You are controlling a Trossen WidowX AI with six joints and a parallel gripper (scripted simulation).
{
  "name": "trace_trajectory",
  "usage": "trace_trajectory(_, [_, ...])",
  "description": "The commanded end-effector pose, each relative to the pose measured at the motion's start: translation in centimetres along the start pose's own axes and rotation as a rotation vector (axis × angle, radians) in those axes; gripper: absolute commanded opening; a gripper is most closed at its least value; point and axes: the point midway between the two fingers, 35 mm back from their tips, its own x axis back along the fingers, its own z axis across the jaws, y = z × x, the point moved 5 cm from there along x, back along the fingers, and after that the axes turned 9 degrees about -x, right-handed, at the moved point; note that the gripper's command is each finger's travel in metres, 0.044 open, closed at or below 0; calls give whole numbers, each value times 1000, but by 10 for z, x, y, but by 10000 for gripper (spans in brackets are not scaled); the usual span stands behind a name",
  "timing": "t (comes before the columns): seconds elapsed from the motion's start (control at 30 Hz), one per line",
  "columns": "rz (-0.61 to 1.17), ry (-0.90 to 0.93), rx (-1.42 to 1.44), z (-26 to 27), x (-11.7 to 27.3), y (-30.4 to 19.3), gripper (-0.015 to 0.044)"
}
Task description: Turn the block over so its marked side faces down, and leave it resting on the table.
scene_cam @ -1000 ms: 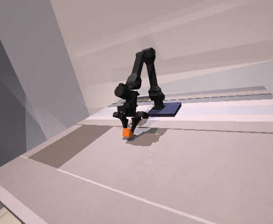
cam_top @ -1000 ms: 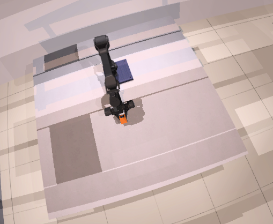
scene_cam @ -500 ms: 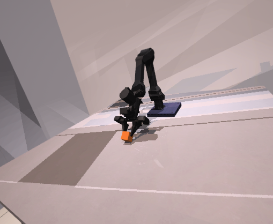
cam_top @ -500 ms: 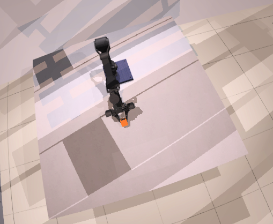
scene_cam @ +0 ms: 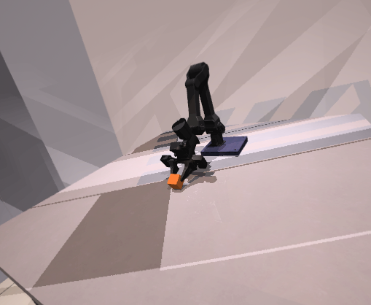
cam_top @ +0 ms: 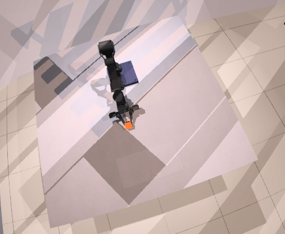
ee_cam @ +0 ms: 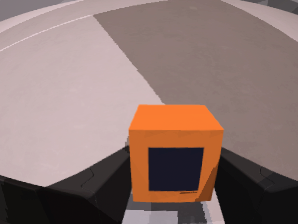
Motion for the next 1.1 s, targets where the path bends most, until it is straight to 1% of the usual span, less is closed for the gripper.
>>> trace_trajectory(0.0, [-26, 10, -6, 1, 3, -1, 0])
trace_trajectory(0.13, [-51, 14, -6, 1, 5, 0, 0])
trace_trajectory(0.57, [-51, 14, -6, 1, 5, 0, 0])
trace_trajectory(1.07, [-51, 14, -6, 1, 5, 0, 394])
